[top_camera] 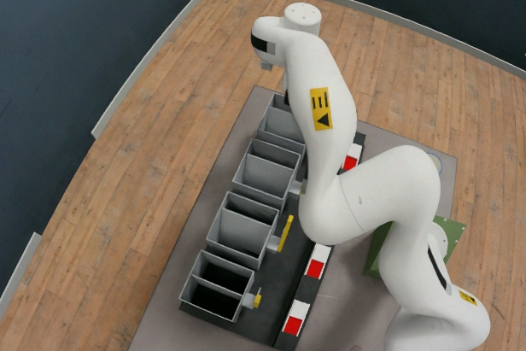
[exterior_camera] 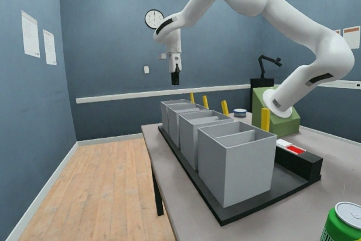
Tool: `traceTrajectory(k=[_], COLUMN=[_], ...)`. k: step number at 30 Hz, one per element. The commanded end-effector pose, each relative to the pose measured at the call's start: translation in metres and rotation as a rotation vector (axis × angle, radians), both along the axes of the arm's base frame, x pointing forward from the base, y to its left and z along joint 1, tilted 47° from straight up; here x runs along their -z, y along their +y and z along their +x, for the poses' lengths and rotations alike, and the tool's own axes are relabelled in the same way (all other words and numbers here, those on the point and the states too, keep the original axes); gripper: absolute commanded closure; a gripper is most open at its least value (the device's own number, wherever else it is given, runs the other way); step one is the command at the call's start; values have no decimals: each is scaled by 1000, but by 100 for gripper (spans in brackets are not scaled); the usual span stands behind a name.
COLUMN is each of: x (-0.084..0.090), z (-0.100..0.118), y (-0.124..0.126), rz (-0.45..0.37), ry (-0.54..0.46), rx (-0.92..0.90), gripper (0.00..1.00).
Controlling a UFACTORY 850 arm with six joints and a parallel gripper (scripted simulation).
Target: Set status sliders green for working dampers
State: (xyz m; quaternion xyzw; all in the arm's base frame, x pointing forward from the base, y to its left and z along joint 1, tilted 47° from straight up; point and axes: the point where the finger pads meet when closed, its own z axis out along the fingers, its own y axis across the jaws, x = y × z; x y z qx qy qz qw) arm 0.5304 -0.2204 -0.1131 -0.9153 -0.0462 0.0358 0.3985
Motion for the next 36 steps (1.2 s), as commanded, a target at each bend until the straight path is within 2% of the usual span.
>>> traceTrajectory(k=[1, 5, 8, 12, 13, 23, 36], x=[-1, 0, 20, 24, 34, 64, 64], z=[1, -1, -35, -41, -59, -110, -111], y=[-1, -2, -12, -14, -19, -33, -34], rz=[-1, 3, 112, 131, 188, 352, 355], ry=[-2, -1, 12, 15, 21, 38, 38], rx=[1, 1, 3, 4, 6, 11, 11], gripper=[61, 61, 61, 61, 61, 61, 61])
